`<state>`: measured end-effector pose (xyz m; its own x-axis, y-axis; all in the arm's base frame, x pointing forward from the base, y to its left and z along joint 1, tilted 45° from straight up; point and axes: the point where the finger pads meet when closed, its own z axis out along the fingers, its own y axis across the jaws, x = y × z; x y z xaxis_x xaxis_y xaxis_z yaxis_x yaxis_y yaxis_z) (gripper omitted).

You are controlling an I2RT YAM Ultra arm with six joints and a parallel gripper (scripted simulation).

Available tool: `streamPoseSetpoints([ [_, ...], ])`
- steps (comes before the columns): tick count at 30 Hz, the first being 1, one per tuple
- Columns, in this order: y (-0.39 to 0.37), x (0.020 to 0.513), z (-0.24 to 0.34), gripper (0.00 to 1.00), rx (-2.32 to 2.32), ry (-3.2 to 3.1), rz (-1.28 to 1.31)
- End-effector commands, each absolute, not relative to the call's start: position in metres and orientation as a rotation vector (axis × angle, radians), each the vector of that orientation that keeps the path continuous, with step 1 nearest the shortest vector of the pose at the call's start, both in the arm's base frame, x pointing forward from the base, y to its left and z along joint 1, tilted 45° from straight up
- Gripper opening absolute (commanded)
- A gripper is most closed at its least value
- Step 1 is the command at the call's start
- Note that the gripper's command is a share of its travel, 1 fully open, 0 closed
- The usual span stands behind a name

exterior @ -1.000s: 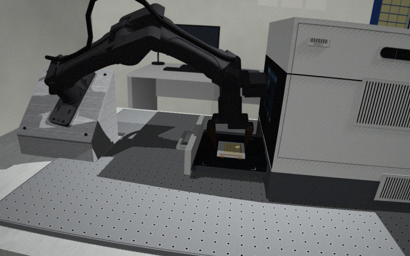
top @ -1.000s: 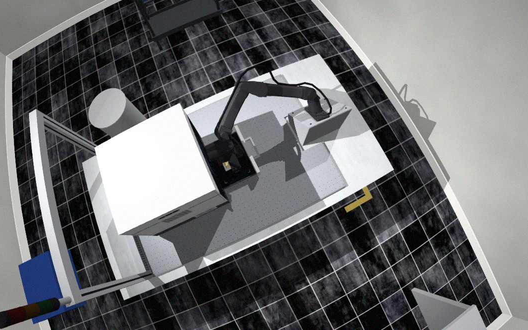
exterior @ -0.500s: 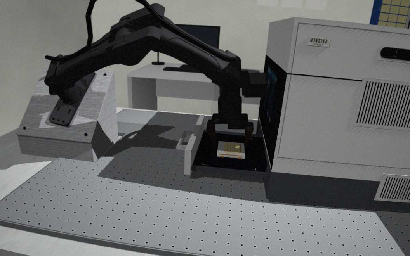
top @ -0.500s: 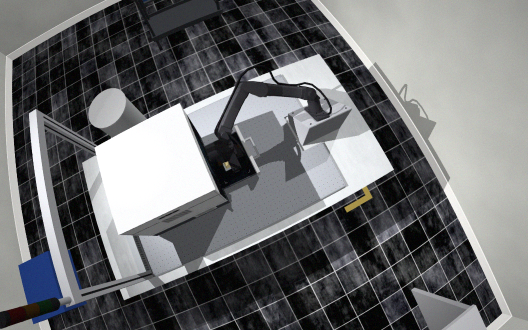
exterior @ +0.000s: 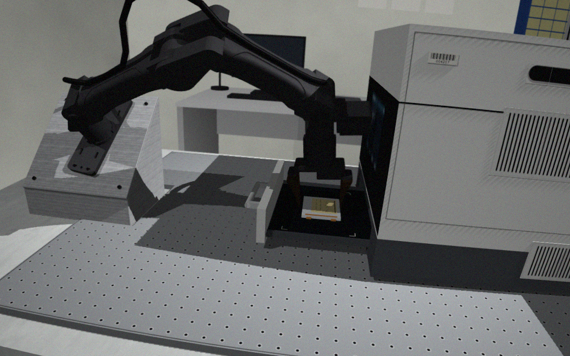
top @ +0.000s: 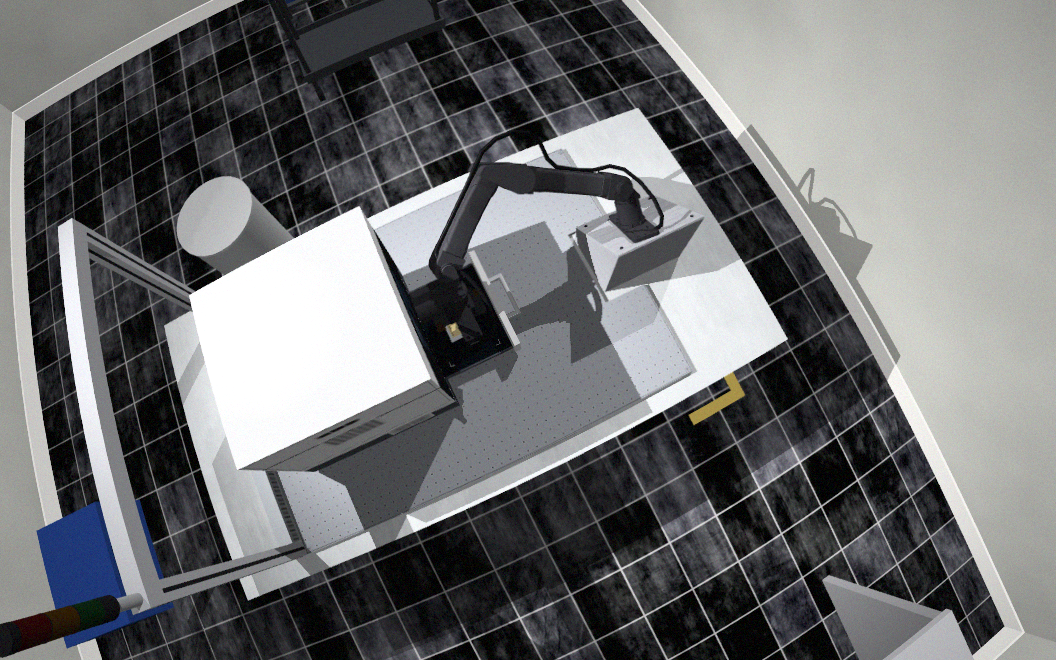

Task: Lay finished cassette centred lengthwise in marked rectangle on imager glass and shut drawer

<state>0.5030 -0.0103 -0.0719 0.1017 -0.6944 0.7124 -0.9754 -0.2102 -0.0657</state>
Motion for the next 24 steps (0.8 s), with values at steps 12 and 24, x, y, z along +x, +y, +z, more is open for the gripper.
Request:
streamPoseSetpoints([
  [12,0.0073,0.5100,-0.0528,0.91,2.000,-1.629,0.924],
  [24,0.0067,0.5078,-0.0550,0.91,2.000,-1.634,0.932],
])
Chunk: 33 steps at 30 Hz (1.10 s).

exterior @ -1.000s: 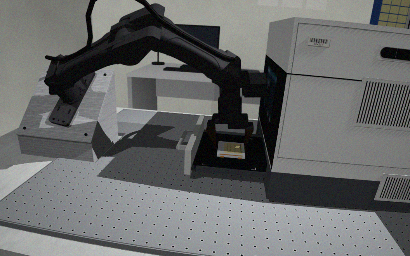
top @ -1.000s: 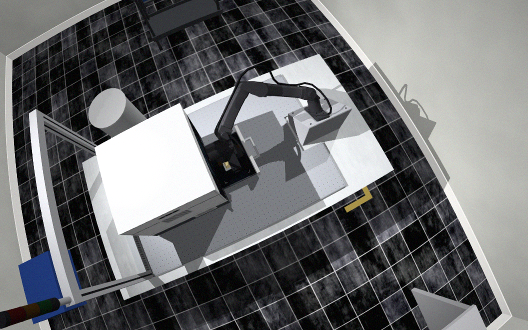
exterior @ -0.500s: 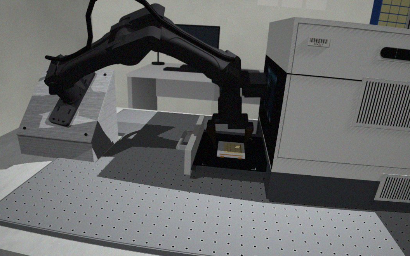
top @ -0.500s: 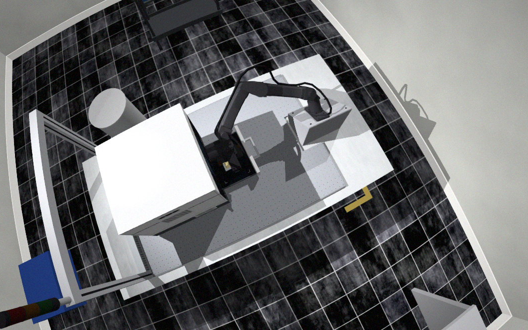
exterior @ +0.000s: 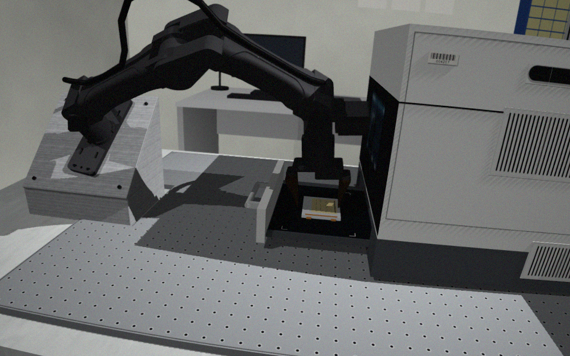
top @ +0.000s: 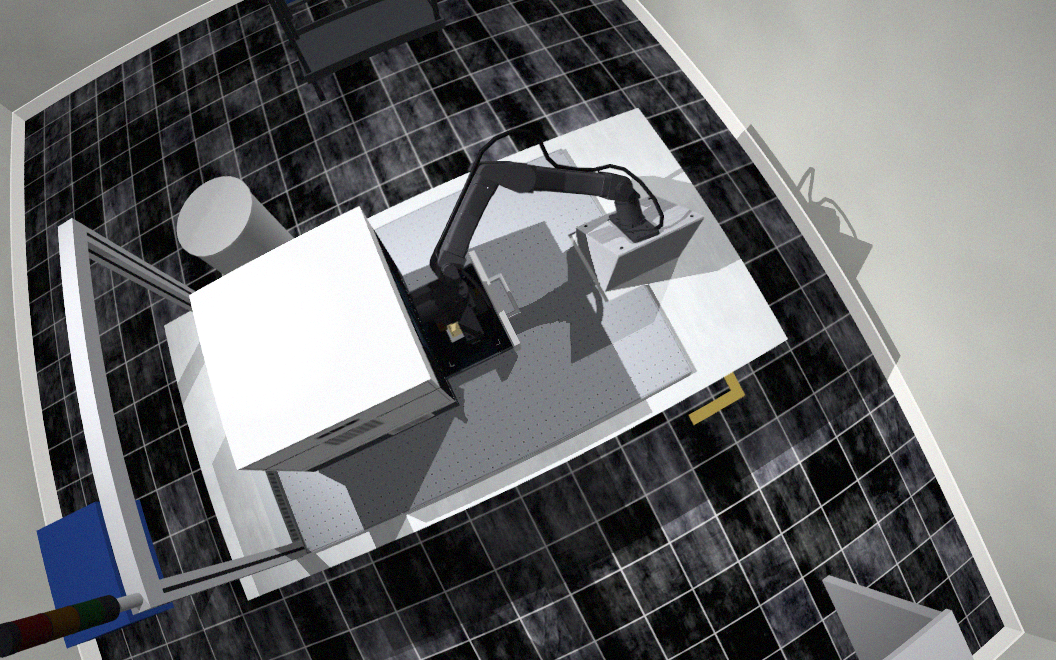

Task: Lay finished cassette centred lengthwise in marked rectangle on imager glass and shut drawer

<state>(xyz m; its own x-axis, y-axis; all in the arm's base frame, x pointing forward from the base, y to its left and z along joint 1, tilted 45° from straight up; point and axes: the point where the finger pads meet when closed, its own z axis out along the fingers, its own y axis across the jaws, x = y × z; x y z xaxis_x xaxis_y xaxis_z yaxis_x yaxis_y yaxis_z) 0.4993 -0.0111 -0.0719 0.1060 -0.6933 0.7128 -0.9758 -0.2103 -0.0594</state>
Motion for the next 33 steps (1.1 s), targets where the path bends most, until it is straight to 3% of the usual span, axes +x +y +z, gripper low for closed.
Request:
streamPoseSetpoints([
  [1,0.006,0.505,-0.057,0.91,2.000,-1.628,0.923],
  [33,0.031,0.503,-0.023,0.91,1.991,-1.652,0.944],
])
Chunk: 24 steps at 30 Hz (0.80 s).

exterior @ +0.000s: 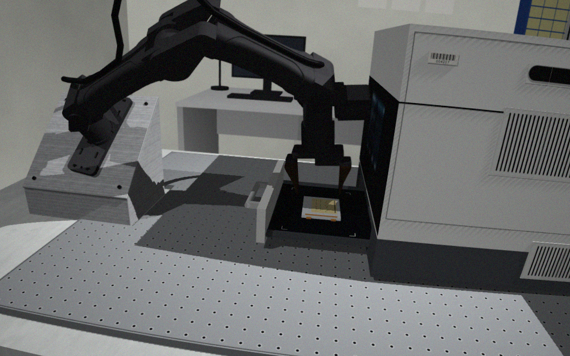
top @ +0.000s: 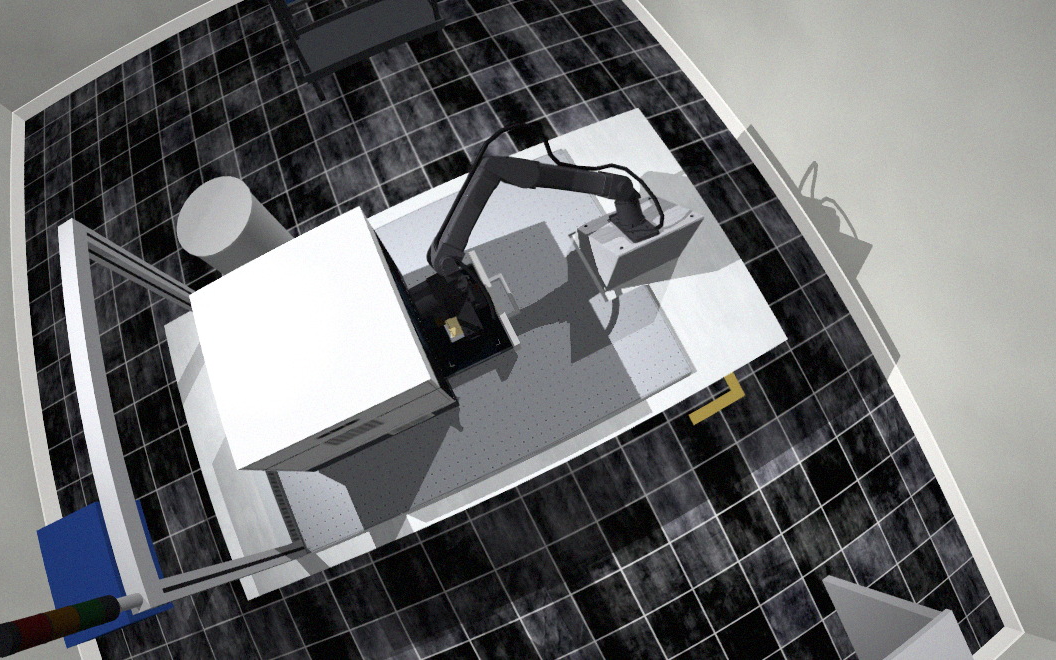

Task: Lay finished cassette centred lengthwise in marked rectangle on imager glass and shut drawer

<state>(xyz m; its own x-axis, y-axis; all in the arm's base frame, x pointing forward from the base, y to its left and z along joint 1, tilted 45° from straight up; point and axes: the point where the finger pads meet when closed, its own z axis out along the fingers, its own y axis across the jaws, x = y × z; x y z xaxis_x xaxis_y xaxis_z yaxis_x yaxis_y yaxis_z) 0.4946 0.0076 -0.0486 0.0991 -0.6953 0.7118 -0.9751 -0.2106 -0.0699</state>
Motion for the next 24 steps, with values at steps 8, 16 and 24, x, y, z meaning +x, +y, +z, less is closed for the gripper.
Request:
streamPoseSetpoints([
  [8,0.037,0.501,-0.016,0.91,1.992,-1.653,0.943],
  [16,0.045,0.498,-0.009,0.91,1.993,-1.653,0.942],
  [24,0.050,0.496,-0.004,0.91,1.994,-1.654,0.940],
])
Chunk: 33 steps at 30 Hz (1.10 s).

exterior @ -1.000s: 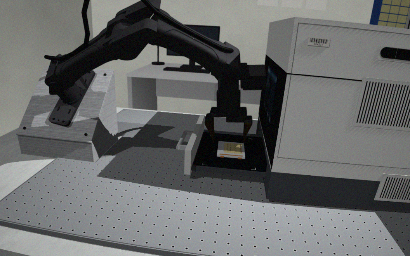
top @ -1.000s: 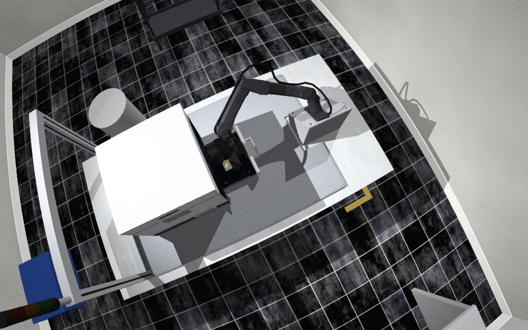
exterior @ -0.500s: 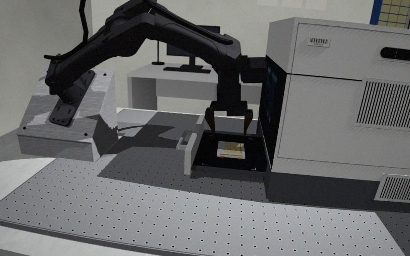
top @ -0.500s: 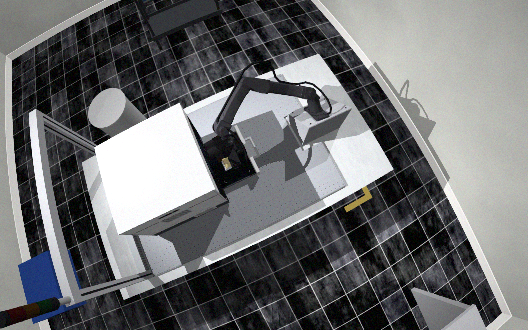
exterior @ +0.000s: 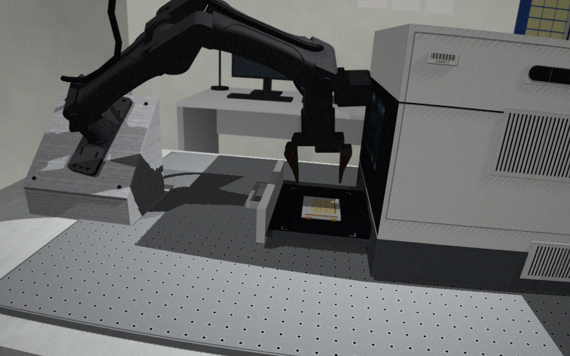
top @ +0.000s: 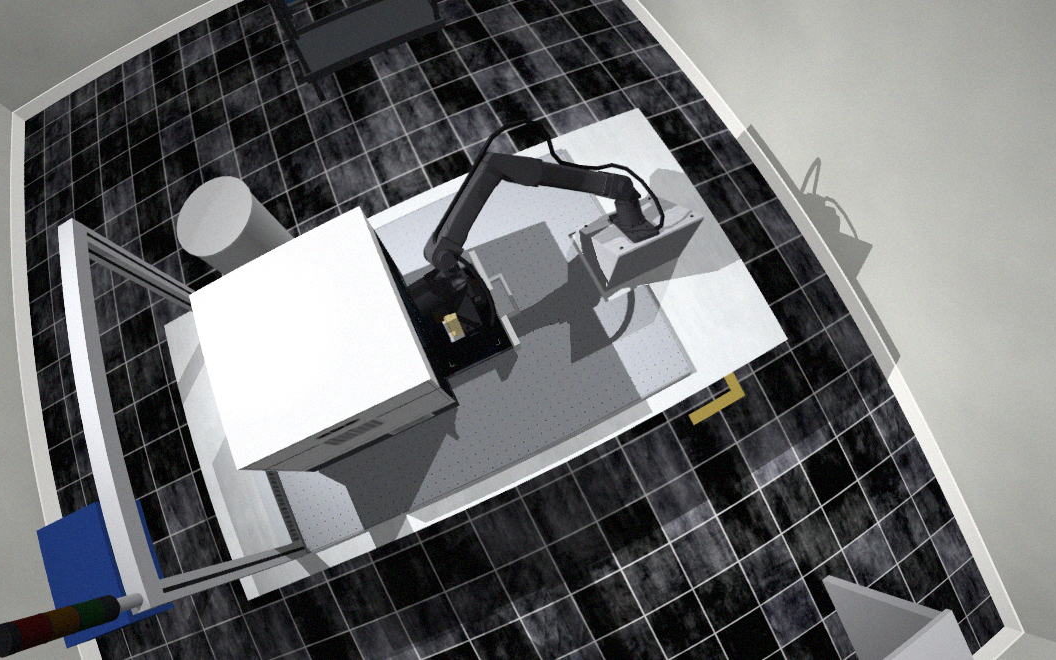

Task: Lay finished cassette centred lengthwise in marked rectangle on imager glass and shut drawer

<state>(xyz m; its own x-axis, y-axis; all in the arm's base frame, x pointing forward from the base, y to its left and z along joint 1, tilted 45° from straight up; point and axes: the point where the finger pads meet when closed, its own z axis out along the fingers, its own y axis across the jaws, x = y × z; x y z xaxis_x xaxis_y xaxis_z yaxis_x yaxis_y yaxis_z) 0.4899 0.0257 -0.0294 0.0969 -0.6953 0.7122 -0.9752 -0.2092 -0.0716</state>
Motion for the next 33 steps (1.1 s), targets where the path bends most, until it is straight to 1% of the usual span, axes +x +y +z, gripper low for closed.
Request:
streamPoseSetpoints([
  [1,0.0510,0.4954,-0.0027,0.91,1.994,-1.654,0.940],
  [33,0.0552,0.4938,0.0014,0.91,1.995,-1.655,0.939],
])
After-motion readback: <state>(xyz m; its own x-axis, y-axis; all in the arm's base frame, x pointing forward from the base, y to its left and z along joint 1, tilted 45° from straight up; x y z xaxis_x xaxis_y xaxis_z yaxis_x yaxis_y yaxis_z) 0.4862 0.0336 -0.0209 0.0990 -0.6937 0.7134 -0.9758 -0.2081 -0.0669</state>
